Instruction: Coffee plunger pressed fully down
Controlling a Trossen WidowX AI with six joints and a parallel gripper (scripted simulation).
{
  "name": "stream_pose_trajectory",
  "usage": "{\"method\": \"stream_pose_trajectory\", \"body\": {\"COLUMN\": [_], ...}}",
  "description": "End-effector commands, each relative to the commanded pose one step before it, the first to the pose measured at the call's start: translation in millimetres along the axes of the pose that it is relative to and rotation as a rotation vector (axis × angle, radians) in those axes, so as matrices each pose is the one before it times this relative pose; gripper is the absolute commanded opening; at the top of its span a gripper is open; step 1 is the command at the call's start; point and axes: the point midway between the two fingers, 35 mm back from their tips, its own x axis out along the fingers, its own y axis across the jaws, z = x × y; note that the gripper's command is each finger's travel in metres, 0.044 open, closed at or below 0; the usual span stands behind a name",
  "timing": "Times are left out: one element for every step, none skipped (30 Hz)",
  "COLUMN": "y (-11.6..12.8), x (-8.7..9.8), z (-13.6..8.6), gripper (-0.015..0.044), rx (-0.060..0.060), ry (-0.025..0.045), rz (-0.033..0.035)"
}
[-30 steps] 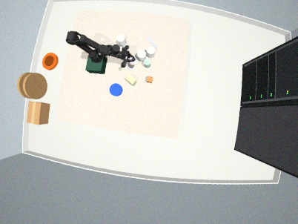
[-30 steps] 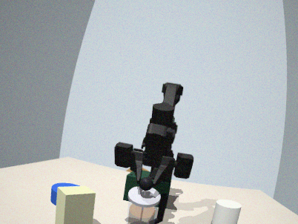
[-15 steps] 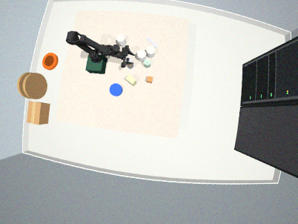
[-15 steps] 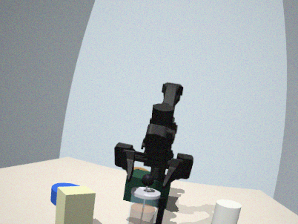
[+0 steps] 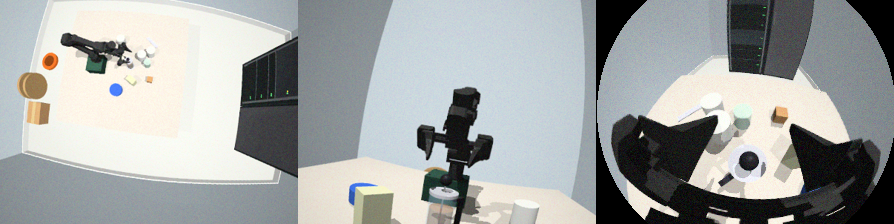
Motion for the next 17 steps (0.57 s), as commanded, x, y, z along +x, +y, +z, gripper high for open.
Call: {"method": "stream_pose_trajectory", "body": {"y": [-0.43, -0.04, -0.01, 0.17, 0.0, 0.0, 0.0, 0.0, 0.0, 0.0, 0.0, 0.0, 0.0, 0.0, 0.0, 0.0, 0.0], "x": [-36.6, -4.53, -1.52, 0.2, 0.26, 0.3, 0.19, 0.0, 0.0, 0.0, 0.0, 0.0, 0.0, 0.0, 0.0, 0.0, 0.0], "z": [13.35, 0.59, 0.17, 0.12, -0.15, -0.34, -0.3, 0.0, 0.0, 0.0, 0.0, 0.0, 0.0, 0.0, 0.0, 0.0, 0.0], "gripper": [0.044, 0.044, 0.044, 0.044, 0.044, 0.044, 0.044, 0.044, 0.044, 0.044, 0.044, 0.044, 0.044, 0.044, 0.044, 0.044, 0.044], "rx": [0.0034, 0.0004, 0.0001, -0.0003, 0.0, 0.0, 0.0, 0.0, 0.0, 0.0, 0.0, 0.0, 0.0, 0.0, 0.0, 0.0, 0.0], "ry": [0.00641, 0.00096, 0.00032, -0.00002, -0.00001, -0.00001, 0.0, 0.0, 0.0, 0.0, 0.0, 0.0, 0.0, 0.0, 0.0, 0.0, 0.0], "rz": [0.00156, -0.00013, -0.00004, 0.00052, 0.0, 0.0, 0.0, 0.0, 0.0, 0.0, 0.0, 0.0, 0.0, 0.0, 0.0, 0.0, 0.0]}}
